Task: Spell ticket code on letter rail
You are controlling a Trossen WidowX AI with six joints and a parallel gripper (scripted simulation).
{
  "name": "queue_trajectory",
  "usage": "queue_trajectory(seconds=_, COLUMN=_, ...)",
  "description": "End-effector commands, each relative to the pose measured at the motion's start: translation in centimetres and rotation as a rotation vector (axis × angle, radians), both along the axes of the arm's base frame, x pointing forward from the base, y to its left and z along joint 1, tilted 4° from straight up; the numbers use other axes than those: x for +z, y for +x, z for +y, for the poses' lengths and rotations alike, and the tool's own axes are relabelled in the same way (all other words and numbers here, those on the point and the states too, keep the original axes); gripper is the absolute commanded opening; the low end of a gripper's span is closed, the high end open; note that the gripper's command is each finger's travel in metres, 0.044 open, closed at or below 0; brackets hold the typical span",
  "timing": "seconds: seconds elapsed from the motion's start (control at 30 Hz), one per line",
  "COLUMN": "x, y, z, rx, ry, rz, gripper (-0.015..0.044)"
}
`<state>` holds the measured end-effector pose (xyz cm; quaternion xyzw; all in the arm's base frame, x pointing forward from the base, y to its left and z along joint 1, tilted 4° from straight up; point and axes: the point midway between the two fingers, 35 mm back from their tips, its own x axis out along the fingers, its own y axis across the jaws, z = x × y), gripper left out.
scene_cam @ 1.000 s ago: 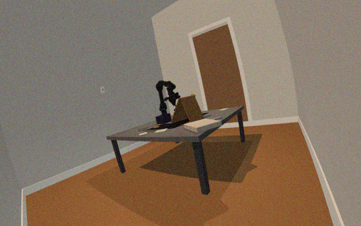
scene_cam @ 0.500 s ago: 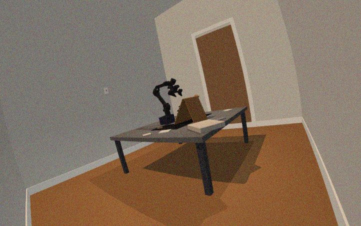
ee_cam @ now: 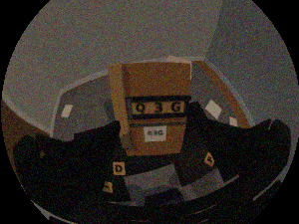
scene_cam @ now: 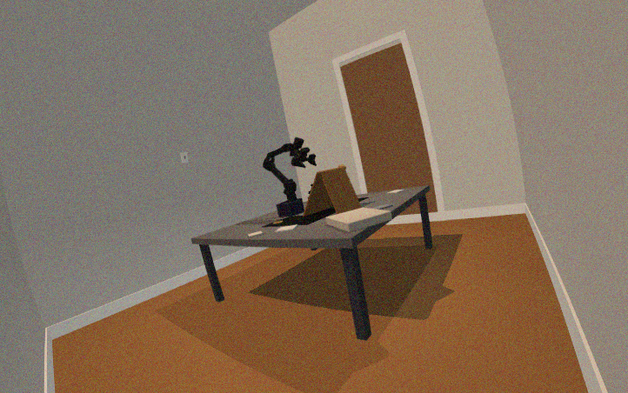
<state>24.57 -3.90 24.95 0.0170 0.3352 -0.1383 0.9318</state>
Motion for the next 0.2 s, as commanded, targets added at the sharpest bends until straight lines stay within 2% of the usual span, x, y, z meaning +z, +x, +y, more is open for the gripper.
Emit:
queue_trajectory(seconds=0.0, x=-0.03, y=-0.03, z=-0.04, rx=-0.007, ry=0.001, rz=-0.005, gripper=0.044)
queue_trajectory(seconds=0.17, x=-0.03, y=-0.03, z=-0.04, rx=-0.007, ry=0.001, rz=-0.005, gripper=0.044)
